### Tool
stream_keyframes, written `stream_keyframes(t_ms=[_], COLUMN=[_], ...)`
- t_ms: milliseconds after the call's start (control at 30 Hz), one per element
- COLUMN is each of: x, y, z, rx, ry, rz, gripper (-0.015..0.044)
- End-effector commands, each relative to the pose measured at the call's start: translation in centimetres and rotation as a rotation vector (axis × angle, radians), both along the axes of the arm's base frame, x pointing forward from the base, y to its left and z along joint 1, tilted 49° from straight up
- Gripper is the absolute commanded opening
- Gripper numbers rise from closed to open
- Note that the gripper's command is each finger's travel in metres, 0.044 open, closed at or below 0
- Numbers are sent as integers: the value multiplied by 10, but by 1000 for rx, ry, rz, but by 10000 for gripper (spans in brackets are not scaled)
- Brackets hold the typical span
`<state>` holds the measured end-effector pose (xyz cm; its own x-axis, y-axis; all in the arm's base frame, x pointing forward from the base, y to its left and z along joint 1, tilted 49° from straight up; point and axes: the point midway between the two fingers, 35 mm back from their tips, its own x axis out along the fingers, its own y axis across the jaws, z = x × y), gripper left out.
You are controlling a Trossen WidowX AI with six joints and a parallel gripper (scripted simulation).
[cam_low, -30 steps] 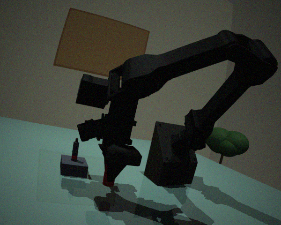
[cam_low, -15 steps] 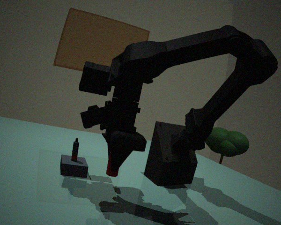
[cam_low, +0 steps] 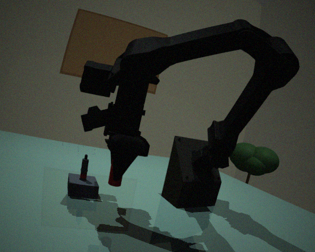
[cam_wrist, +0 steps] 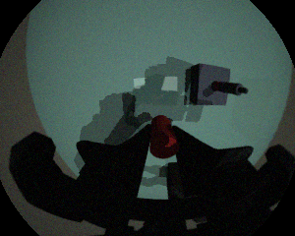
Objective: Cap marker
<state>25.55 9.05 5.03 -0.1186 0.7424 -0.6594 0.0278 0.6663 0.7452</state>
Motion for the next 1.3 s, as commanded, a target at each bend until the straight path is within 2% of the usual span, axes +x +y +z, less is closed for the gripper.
stream_keyframes(t_ms=[0, 1267], x=[10, 66], y=[-9, -99], z=[-3, -51], rx=[-5, 0], ry=[-8, -13], rz=[3, 15], gripper=[0, 0])
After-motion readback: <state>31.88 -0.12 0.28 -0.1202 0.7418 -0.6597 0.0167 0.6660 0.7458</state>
